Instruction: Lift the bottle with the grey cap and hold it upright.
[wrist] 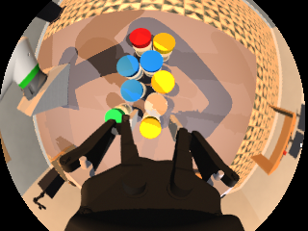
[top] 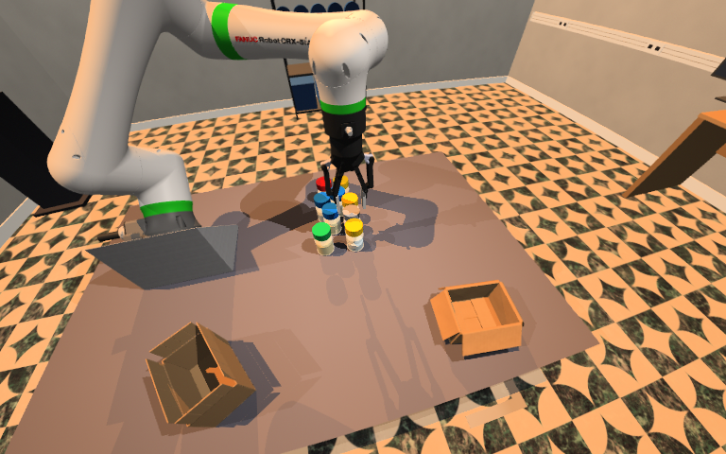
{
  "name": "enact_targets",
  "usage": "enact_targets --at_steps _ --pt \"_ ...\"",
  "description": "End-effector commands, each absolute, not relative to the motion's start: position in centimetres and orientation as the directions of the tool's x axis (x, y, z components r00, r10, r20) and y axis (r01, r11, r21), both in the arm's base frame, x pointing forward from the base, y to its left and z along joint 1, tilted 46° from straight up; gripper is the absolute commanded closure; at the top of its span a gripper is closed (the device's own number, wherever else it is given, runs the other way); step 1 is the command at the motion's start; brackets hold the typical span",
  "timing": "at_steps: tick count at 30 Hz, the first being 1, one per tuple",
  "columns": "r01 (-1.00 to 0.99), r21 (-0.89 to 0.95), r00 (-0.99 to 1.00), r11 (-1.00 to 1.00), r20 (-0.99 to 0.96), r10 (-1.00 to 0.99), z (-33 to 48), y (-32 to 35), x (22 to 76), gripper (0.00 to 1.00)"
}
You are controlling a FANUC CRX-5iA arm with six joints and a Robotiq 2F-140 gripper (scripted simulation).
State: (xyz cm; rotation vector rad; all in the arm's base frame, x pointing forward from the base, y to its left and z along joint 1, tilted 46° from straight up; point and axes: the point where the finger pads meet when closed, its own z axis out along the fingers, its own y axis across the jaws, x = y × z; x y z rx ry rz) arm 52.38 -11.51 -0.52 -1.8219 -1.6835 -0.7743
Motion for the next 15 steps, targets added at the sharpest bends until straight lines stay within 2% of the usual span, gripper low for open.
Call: enact_targets --at_steps 1,15 --pt "0.997 0.000 0.055 -0.079 0.721 0.690 -0.66 -11.43 52.54 0.49" --pt "0.997 0.005 0.050 -0.076 0.719 0.693 -0.76 -11.65 52.67 0.49"
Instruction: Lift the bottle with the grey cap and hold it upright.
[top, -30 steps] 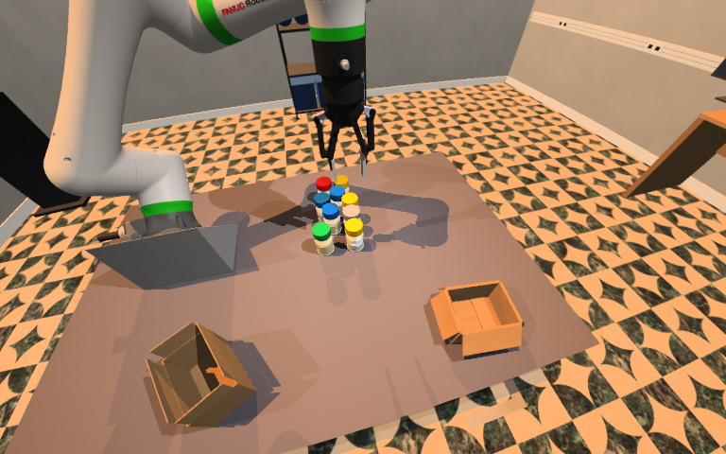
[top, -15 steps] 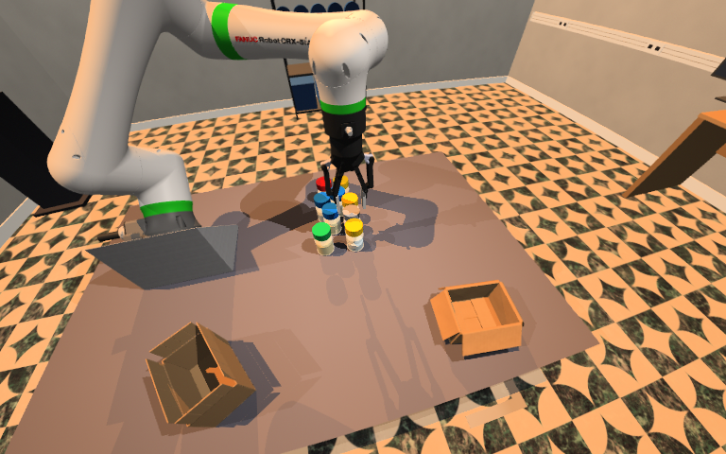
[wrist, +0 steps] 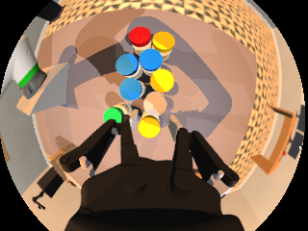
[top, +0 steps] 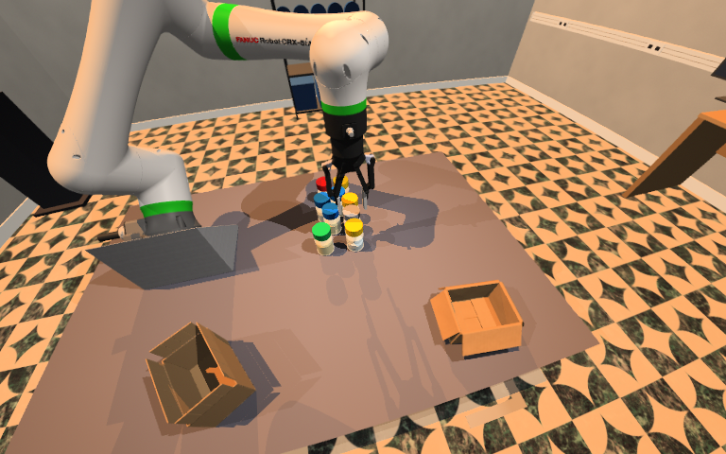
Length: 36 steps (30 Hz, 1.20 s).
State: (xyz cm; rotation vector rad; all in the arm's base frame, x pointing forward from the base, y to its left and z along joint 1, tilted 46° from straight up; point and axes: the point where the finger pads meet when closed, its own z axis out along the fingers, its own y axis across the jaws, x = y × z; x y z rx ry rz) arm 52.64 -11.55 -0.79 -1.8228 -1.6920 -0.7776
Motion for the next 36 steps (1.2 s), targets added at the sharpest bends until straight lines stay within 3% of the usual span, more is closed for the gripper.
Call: enact_targets --at_steps 1,36 --pt "0.997 0.005 0.050 -0.076 0.719 0.693 -0.8 -11.7 52.7 0.49" --pt "0.997 0.005 0.050 -0.076 0.719 0.693 -7.7 -4.5 53.3 0.49"
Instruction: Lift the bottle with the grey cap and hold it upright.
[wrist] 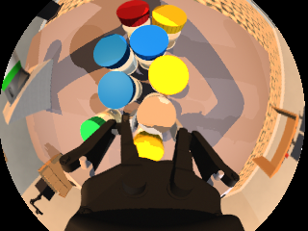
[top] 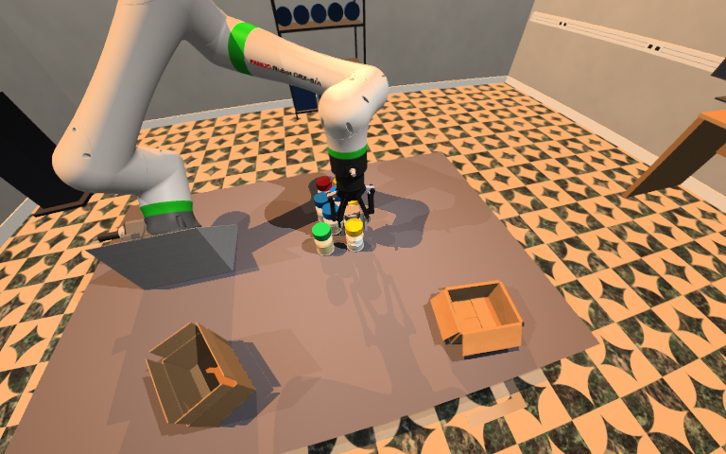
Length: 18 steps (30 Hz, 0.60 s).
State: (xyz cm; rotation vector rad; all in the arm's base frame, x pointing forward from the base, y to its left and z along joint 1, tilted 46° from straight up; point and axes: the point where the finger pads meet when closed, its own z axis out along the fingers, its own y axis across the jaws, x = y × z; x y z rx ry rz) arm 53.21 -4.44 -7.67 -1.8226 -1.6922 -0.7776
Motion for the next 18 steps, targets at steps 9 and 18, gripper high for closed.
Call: enact_targets --at_steps 9,18 --pt "0.997 0.005 0.050 -0.076 0.719 0.693 -8.6 -3.5 53.3 0.49" --pt "0.997 0.005 0.050 -0.076 0.719 0.693 -9.0 -3.1 53.4 0.49"
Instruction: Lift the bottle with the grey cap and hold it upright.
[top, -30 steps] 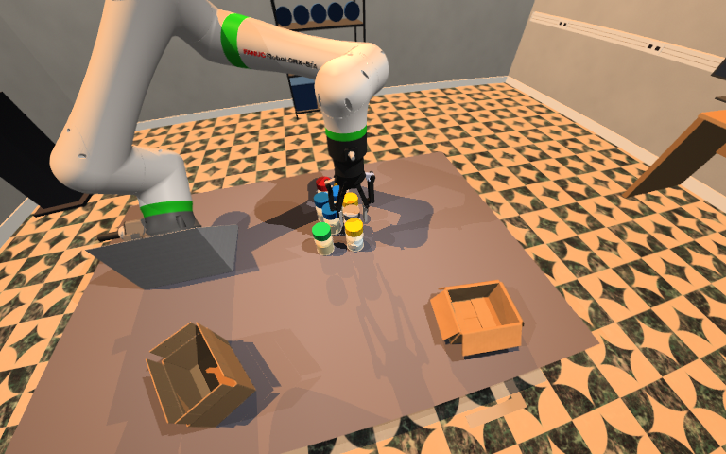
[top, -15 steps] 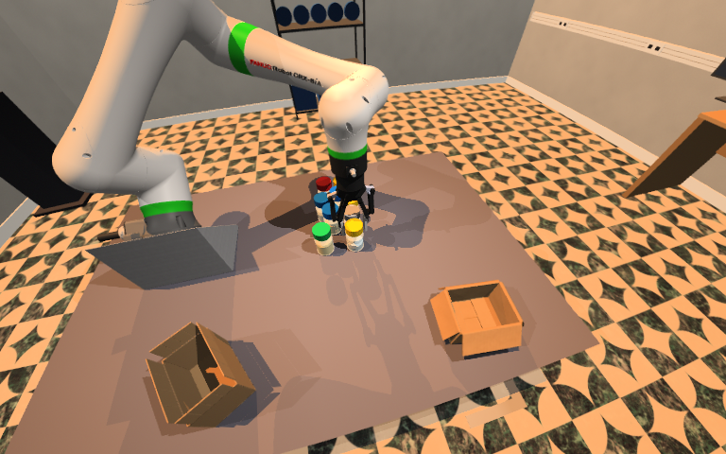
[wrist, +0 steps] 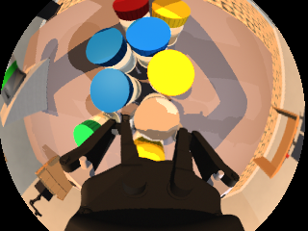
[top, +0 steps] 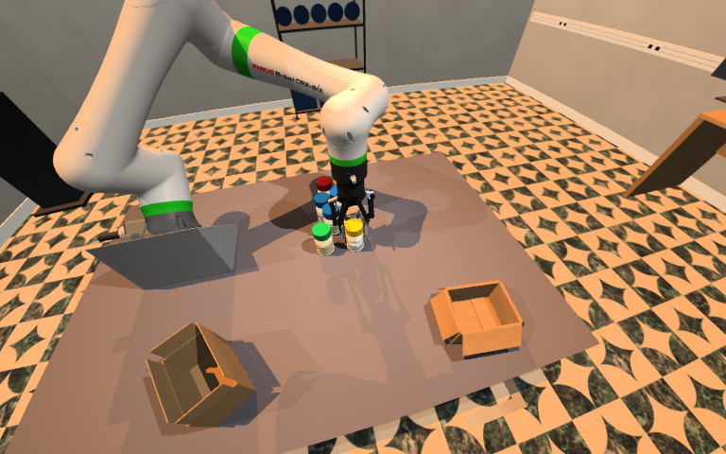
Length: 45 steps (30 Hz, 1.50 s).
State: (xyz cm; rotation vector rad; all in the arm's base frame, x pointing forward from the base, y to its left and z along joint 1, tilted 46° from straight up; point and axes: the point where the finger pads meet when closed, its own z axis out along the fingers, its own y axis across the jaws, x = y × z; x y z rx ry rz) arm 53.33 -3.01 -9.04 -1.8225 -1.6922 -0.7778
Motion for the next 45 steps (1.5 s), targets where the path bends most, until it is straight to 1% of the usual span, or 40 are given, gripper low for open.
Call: enact_targets --at_steps 1,35,45 --pt "0.997 0.005 0.050 -0.076 0.719 0.693 -9.0 -3.1 53.4 0.49" --pt "0.997 0.004 0.050 -0.076 0.719 0.693 -7.2 -1.5 53.5 0.49" --pt "0.997 0.004 0.050 -0.076 0.719 0.693 -5.5 -3.3 53.3 0.49"
